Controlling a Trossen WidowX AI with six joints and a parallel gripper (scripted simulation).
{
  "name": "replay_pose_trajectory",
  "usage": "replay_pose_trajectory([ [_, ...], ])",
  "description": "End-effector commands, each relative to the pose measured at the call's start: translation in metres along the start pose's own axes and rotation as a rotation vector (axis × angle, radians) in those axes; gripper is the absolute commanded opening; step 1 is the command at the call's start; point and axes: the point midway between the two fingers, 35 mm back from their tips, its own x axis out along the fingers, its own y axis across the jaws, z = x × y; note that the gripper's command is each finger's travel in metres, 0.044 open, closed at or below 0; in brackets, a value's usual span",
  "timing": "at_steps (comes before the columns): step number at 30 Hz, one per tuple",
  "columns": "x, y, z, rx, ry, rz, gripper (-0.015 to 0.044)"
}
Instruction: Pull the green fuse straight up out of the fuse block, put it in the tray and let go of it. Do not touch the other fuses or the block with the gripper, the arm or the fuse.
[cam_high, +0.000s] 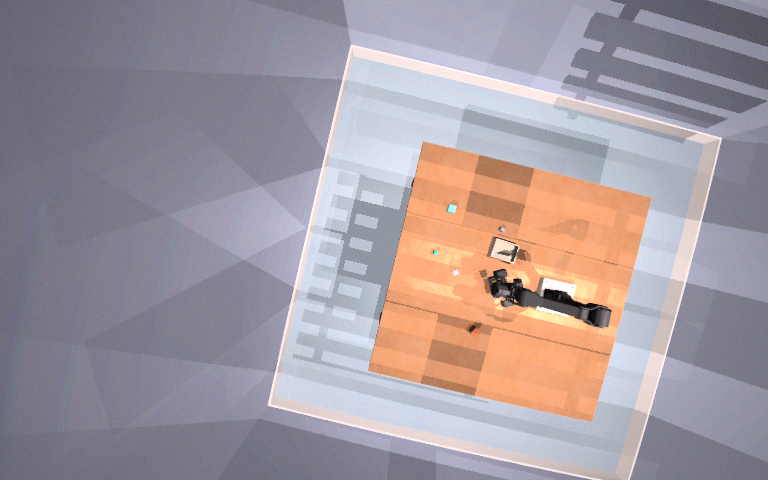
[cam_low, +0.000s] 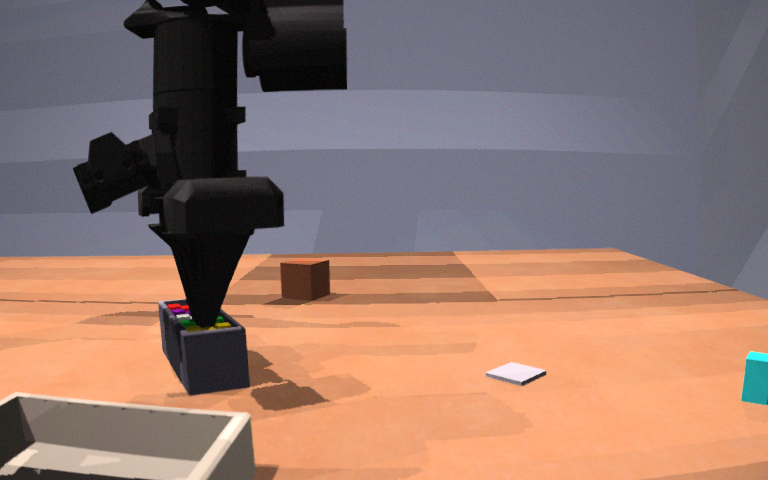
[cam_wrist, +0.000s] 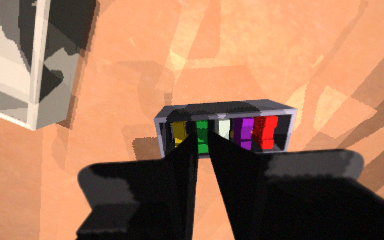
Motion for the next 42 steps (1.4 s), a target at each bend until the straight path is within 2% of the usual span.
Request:
replay_pose_trajectory([
  [1, 0.0, 0.0, 0.0, 0.0, 0.0, 0.0, 0.0],
  [42, -0.02, 0.0, -0.001, 0.001, -0.001, 0.003, 0.0],
])
